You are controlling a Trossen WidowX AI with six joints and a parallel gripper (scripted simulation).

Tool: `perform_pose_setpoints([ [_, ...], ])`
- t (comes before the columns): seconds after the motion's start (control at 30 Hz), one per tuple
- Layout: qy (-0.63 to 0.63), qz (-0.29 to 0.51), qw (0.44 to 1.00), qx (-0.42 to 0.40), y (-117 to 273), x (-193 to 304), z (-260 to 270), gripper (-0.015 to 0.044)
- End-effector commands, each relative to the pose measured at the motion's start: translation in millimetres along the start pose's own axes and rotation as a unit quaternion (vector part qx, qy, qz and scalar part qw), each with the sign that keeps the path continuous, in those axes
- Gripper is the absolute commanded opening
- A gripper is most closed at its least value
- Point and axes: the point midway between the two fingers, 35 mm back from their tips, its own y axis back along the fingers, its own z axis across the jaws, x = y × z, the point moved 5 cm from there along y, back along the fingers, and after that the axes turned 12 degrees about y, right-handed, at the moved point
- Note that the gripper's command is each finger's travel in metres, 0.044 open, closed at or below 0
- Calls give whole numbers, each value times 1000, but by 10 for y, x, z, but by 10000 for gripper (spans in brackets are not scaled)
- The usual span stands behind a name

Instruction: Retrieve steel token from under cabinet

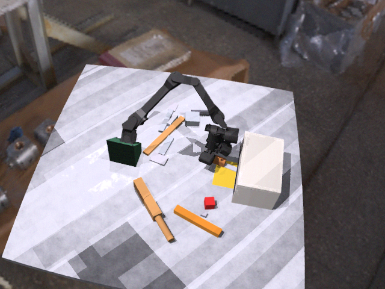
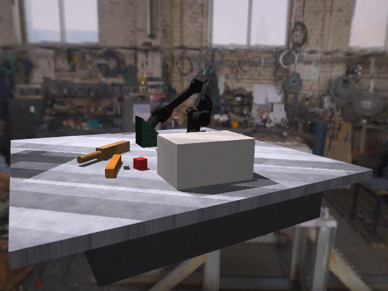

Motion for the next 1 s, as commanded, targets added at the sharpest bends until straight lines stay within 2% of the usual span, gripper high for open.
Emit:
perform_pose_setpoints([
  [0.0, -4, 3, 1000, 0, -11, 67, 14, 0],
  [0.97, -5, 4, 1000, 0, -11, 348, 86, 0],
])
